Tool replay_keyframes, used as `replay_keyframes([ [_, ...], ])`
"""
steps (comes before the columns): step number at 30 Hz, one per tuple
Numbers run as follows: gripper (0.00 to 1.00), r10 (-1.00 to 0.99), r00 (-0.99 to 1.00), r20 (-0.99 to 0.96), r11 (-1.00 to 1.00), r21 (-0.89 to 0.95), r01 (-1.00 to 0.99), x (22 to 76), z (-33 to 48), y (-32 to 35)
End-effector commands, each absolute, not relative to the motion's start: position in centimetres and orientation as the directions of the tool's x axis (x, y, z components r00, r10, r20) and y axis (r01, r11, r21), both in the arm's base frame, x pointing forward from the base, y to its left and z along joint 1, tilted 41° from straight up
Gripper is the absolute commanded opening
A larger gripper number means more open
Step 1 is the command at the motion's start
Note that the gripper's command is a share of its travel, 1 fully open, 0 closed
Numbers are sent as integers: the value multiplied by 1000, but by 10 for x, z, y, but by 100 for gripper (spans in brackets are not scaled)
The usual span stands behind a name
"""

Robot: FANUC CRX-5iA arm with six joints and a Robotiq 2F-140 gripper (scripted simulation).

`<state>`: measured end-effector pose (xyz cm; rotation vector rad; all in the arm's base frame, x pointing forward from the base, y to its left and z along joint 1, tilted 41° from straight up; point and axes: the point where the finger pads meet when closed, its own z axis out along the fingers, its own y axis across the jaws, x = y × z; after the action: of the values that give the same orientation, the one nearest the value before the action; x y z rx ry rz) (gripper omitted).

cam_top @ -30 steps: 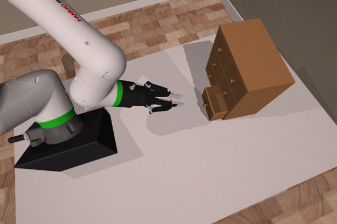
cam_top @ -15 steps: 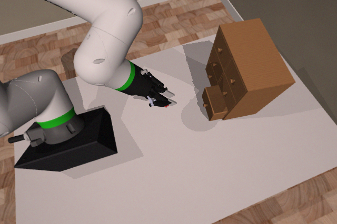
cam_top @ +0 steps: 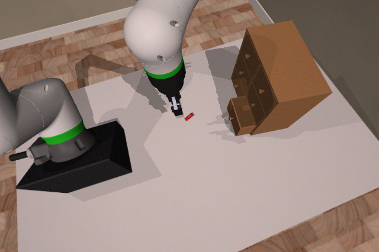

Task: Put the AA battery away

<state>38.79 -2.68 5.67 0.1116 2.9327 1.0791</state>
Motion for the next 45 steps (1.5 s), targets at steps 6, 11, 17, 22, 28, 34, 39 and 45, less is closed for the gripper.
replay_keyframes([
  [6, 20, 25, -997, 68, 760, 647, 63, 382, 61, -31],
  [11, 20, 24, -997, 69, 760, 647, 63, 382, 61, -31],
  [17, 20, 24, -997, 69, 760, 647, 63, 382, 61, -31],
  [22, 100, 24, -997, 69, 760, 647, 63, 382, 61, -31],
  [28, 100, 24, -997, 69, 760, 647, 63, 382, 61, -31],
  [34, 100, 24, -997, 69, 760, 647, 63, 382, 61, -31],
  [39, 100, 24, -997, 69, 760, 647, 63, 382, 61, -31],
  [45, 100, 24, -997, 69, 760, 647, 63, 382, 68, -36],
])
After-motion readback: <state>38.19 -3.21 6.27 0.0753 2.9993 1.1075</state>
